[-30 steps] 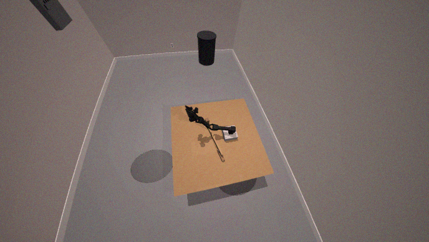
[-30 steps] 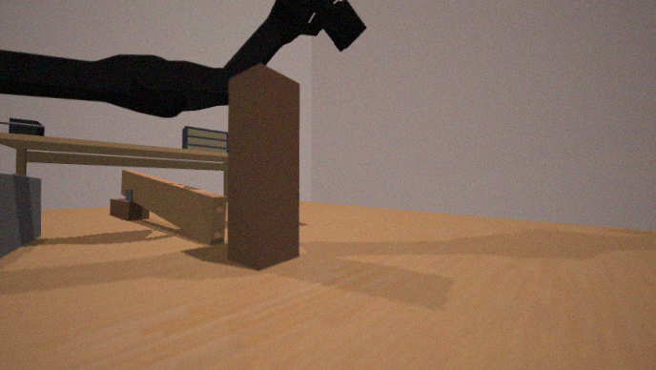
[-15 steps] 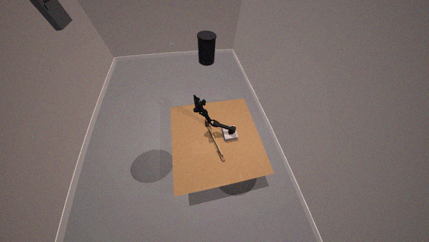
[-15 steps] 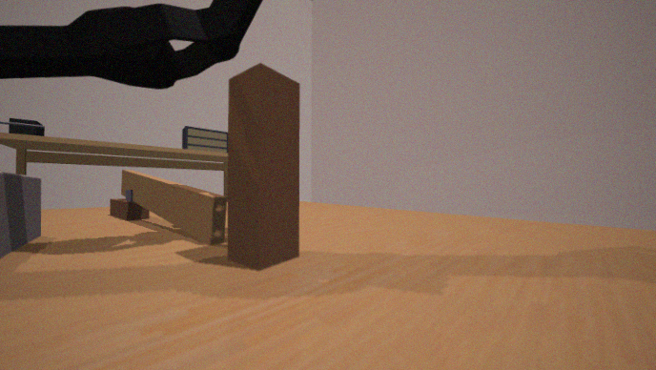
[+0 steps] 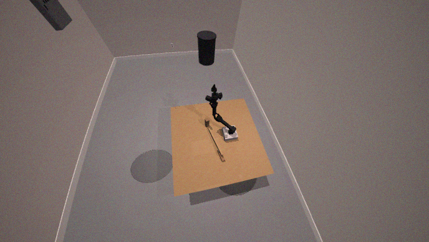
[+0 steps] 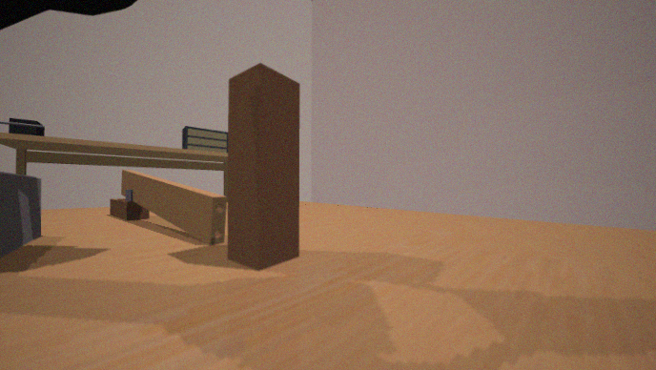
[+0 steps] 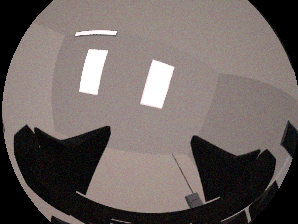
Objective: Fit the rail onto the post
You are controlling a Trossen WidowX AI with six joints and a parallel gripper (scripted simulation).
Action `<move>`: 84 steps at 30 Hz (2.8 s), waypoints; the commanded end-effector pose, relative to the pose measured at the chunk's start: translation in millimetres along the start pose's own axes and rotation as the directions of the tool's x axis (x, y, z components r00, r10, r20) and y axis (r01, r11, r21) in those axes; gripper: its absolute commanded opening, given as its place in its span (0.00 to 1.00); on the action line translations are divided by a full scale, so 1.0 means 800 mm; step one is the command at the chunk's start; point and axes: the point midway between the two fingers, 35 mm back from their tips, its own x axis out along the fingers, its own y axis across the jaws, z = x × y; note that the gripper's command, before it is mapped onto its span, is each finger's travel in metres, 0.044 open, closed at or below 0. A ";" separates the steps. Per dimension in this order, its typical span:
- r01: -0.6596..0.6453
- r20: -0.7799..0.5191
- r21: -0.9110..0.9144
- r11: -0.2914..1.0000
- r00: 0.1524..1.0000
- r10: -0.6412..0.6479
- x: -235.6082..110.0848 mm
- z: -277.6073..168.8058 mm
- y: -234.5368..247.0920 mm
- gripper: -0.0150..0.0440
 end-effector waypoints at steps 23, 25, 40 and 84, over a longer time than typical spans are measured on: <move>-0.579 0.253 -0.558 0.594 0.563 0.787 -0.036 0.356 0.329 1.00; -0.619 0.220 -0.592 0.517 0.493 0.842 -0.058 0.358 0.365 1.00; -0.772 -0.212 -0.602 -0.203 -0.091 0.973 -0.271 0.237 0.553 1.00; 0.050 -0.009 0.937 -0.345 -0.986 -0.168 -0.787 -0.019 0.132 1.00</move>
